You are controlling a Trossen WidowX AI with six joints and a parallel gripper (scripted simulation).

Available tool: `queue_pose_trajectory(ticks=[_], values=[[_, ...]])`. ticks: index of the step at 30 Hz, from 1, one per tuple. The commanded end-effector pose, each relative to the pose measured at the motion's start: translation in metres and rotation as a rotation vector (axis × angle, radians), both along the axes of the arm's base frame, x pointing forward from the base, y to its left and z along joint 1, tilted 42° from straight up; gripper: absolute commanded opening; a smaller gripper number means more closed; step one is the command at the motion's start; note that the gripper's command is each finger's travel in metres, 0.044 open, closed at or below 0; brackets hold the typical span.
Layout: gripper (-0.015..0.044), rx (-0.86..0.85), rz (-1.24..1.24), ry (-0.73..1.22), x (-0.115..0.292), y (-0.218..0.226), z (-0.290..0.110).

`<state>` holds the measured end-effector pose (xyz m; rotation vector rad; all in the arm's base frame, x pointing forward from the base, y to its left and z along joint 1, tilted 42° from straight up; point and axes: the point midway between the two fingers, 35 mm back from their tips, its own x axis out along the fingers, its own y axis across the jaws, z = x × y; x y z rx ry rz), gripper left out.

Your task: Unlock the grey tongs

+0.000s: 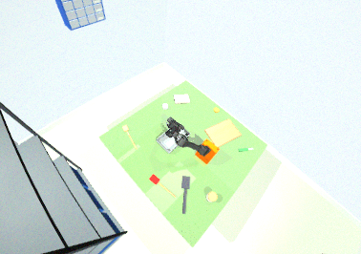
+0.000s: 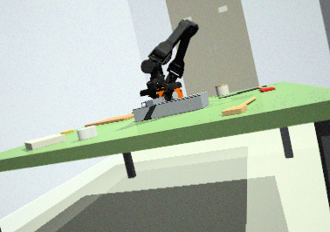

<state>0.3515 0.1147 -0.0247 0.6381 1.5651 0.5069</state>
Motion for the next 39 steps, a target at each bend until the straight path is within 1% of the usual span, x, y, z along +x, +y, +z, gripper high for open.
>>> queue_pose_trajectory(ticks=[1,13,19,22,27,30,39], values=[[0.0092,0.000,0.001,-0.001,0.000,0.000,0.001],[0.0012,0.000,0.001,-0.001,0.000,0.000,0.001],[-0.0145,0.000,0.001,-0.001,0.001,-0.002,0.003],[-0.0150,-0.005,-0.001,-0.001,0.006,-0.019,0.019],[-0.0150,-0.006,-0.004,0.002,0.009,-0.068,0.073],[-0.0150,-0.003,-0.004,0.003,0.006,-0.086,0.094],[-0.0150,-0.003,-0.004,0.004,0.005,-0.087,0.096]])
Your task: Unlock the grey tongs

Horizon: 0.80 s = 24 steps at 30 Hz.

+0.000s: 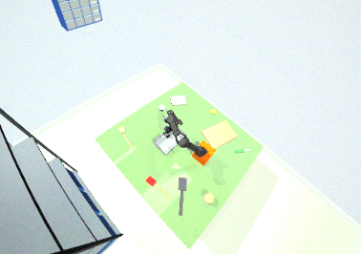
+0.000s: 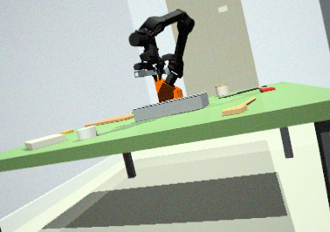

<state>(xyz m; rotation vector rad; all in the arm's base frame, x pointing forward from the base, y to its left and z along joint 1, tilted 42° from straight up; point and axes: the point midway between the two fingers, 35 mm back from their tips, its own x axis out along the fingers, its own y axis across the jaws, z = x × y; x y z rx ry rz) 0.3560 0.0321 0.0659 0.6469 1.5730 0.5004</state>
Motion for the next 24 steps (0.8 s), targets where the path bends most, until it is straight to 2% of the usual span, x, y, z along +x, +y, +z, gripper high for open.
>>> queue_pose_trajectory(ticks=[1,9,24], values=[[-0.0150,-0.004,0.001,-0.007,0.001,-0.004,0.006],[-0.0150,-0.008,-0.028,0.028,0.001,-0.013,-0.006],[-0.0150,-0.058,-0.294,0.232,-0.003,-0.111,-0.075]])
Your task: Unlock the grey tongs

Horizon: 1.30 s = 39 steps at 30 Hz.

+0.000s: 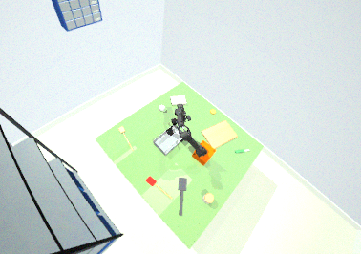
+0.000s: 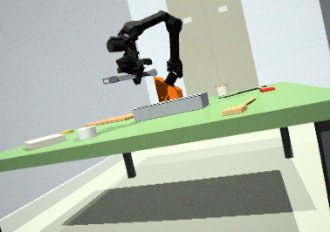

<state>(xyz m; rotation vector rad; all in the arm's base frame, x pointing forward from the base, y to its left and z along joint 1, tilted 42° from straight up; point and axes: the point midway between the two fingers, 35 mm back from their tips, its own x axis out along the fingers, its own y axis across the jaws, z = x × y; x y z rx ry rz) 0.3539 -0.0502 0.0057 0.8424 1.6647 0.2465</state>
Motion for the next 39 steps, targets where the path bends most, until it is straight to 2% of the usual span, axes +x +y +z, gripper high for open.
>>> queue_pose_trajectory(ticks=[1,22,34,39], values=[[-0.0150,-0.020,-0.093,0.054,-0.003,-0.035,-0.020],[-0.0150,-0.020,-0.435,0.356,-0.074,-0.149,-0.123],[-0.0150,-0.019,-0.451,0.369,-0.079,-0.153,-0.127],[-0.0150,-0.034,-0.508,0.409,-0.098,-0.171,-0.133]])
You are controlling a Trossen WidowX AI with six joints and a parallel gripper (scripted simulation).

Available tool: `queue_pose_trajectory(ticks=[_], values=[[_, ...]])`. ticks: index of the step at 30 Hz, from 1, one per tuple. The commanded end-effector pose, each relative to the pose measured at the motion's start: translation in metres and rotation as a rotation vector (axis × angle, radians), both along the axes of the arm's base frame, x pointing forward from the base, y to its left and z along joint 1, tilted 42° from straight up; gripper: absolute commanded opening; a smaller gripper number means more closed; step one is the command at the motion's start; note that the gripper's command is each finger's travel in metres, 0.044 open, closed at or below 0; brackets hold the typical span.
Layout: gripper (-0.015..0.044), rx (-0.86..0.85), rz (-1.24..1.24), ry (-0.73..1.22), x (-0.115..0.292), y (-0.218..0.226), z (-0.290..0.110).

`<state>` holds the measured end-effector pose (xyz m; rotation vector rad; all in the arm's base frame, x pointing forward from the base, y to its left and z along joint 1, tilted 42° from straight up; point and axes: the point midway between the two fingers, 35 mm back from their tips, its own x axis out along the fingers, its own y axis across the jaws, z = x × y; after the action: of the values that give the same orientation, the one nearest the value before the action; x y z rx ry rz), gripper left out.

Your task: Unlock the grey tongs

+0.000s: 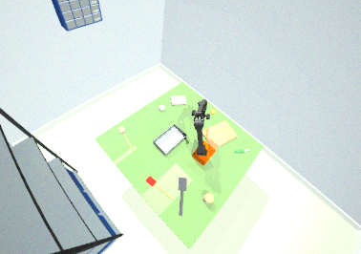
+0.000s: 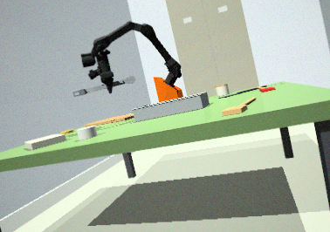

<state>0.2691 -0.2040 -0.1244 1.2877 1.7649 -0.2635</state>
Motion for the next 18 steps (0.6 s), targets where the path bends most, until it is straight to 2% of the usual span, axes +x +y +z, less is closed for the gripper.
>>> queue_pose_trajectory(ticks=[1,18], values=[[-0.0150,-0.026,-0.061,0.038,-0.019,-0.022,-0.005],[-0.0150,-0.068,-0.318,0.245,-0.124,-0.082,-0.031]])
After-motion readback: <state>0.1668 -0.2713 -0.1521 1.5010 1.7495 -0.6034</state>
